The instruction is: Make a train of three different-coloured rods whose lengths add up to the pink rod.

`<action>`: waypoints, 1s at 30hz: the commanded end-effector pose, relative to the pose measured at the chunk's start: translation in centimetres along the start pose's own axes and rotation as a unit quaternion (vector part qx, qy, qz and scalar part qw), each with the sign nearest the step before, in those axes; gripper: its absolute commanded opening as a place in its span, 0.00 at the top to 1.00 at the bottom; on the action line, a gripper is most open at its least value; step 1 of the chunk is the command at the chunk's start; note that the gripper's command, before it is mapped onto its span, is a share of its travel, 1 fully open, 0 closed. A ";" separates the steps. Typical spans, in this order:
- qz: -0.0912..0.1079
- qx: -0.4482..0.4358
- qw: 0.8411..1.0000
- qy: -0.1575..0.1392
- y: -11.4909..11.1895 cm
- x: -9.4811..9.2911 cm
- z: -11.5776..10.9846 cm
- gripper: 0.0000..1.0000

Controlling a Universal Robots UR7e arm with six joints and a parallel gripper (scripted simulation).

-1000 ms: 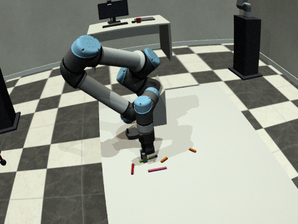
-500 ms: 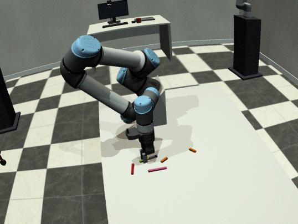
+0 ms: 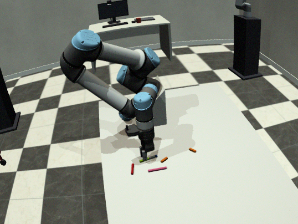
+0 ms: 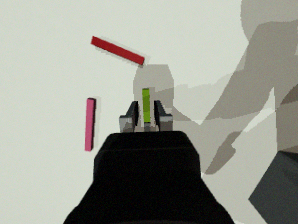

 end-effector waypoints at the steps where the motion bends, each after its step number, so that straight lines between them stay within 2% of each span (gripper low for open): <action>1: 0.001 0.000 1.000 0.001 0.0 1.7 0.0 0.46; 7: 0.001 0.000 1.000 0.001 0.0 4.0 0.0 0.46; 9: 0.001 0.000 1.000 0.001 0.0 4.0 0.0 0.46; 17: 0.001 0.000 1.000 0.001 0.0 6.4 0.0 0.46; 29: 0.001 0.000 1.000 0.001 0.0 7.2 0.0 0.46; 30: 0.001 0.000 1.000 0.001 0.0 7.2 0.0 0.00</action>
Point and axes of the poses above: the point where the finger pads meet when closed, its own x axis back along the fingers, its own y axis across the jaws, z = x × y, the point moved 9 cm from there along x, back along the fingers, and after that the axes turned 10 degrees about x, right-handed, at the moved point
